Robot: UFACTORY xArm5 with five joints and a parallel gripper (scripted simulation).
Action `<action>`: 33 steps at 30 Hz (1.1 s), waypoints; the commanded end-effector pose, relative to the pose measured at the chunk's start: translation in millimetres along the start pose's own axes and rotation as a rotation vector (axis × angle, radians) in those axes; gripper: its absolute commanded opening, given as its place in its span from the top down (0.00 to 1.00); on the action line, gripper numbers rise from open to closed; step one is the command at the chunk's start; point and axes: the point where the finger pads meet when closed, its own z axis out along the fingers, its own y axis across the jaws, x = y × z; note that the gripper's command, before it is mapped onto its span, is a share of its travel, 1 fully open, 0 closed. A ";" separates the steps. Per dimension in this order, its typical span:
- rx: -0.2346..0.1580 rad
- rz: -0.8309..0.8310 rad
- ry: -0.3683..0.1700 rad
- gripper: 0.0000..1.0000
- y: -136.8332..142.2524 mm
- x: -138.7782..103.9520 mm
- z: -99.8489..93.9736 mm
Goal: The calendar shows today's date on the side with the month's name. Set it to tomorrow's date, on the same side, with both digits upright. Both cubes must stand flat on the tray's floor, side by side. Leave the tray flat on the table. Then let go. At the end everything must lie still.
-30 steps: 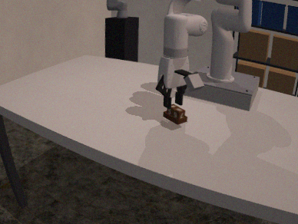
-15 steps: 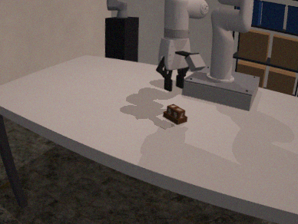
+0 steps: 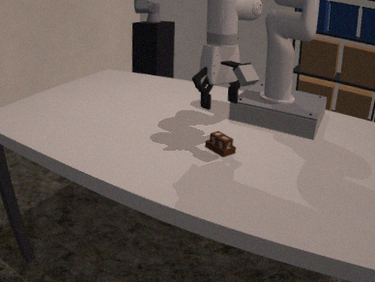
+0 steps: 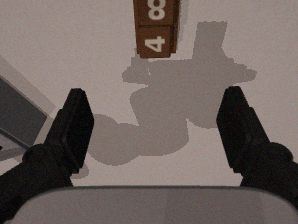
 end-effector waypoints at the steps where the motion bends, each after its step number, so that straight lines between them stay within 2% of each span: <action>1: -0.004 0.000 0.001 0.00 1.3 0.3 -1.1; 16: -0.004 0.000 0.001 0.00 1.3 0.4 -5.0; 23: -0.004 0.000 0.001 0.00 1.1 0.7 -26.7; 25: -0.004 0.000 0.001 0.00 1.1 0.7 -26.7; 33: -0.004 0.000 0.001 0.00 0.9 1.1 -58.9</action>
